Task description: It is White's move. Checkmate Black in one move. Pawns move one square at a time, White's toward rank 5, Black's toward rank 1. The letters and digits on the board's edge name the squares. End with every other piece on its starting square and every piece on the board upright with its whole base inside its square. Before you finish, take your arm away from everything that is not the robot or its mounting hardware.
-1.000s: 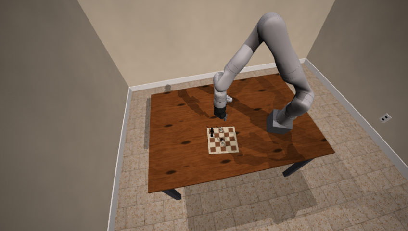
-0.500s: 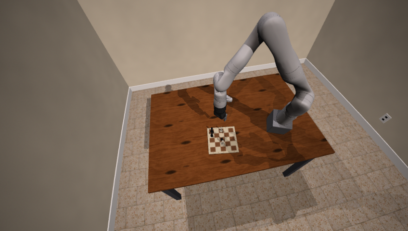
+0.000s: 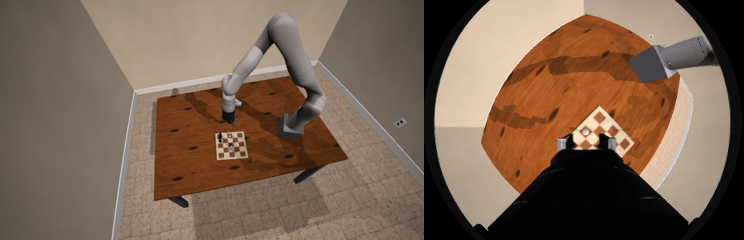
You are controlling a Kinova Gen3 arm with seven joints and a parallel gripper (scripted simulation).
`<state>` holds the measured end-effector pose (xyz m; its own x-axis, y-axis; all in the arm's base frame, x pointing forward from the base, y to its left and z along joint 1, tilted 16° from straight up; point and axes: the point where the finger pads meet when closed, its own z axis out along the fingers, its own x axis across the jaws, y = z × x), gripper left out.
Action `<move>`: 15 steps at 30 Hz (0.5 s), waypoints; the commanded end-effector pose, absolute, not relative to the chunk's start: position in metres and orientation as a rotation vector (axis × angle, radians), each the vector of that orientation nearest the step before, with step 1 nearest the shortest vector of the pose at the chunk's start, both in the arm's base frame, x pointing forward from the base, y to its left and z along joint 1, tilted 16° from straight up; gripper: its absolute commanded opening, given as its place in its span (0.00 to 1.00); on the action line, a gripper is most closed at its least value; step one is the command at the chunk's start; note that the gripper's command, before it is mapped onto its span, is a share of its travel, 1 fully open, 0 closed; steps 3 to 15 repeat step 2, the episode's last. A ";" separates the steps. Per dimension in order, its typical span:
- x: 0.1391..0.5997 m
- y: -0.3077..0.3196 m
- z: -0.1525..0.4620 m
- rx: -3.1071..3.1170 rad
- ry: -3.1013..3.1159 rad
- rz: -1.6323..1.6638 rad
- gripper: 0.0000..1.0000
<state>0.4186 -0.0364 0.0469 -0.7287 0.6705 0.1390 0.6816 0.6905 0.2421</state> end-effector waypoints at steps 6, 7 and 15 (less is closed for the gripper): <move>0.419 -0.037 0.047 -1.142 -2.853 -0.433 1.00; 0.419 -0.037 0.047 -1.142 -2.853 -0.433 1.00; 0.419 -0.037 0.047 -1.142 -2.853 -0.433 1.00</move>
